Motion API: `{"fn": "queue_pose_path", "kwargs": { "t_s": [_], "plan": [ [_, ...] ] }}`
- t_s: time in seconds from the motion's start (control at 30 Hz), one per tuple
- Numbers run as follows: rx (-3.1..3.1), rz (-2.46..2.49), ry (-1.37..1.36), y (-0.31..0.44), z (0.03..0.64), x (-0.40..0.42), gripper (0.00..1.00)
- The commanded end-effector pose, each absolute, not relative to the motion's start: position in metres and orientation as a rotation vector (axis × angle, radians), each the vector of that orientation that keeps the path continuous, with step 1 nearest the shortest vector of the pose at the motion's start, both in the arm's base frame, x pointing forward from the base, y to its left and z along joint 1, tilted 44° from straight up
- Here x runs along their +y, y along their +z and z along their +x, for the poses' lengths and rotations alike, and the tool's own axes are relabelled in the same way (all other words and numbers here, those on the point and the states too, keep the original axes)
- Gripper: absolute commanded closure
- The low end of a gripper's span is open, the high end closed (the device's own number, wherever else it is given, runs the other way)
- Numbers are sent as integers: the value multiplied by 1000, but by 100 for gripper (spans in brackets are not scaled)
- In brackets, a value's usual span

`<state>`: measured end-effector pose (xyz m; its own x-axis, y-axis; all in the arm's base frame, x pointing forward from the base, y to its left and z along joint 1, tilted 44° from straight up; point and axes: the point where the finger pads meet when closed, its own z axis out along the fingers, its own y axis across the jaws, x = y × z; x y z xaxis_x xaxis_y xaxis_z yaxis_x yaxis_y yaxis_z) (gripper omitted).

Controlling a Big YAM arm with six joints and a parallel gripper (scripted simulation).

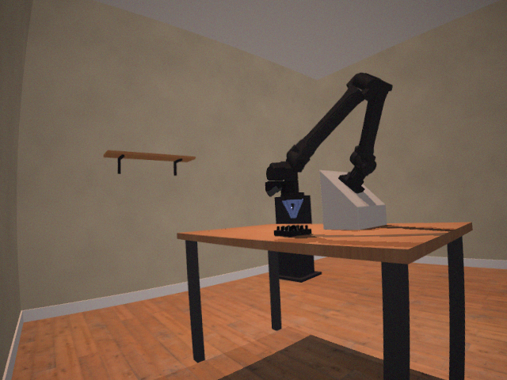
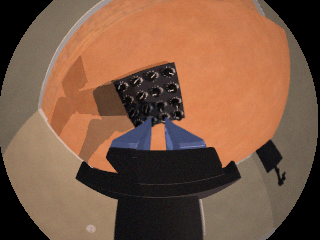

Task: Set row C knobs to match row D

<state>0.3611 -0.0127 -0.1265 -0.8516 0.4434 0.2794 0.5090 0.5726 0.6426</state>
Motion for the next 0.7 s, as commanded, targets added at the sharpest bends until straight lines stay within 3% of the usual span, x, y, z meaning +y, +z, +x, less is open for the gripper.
{"fn": "queue_pose_path", "kwargs": {
  "t_s": [0.0,0.43,0.67],
  "plan": [
    [-2746,-797,-1153,-123,373,-19,80],
    [-2884,-550,-1190,-120,421,-61,80],
    [-2849,-512,-1187,-124,407,-43,80]
  ]
}}
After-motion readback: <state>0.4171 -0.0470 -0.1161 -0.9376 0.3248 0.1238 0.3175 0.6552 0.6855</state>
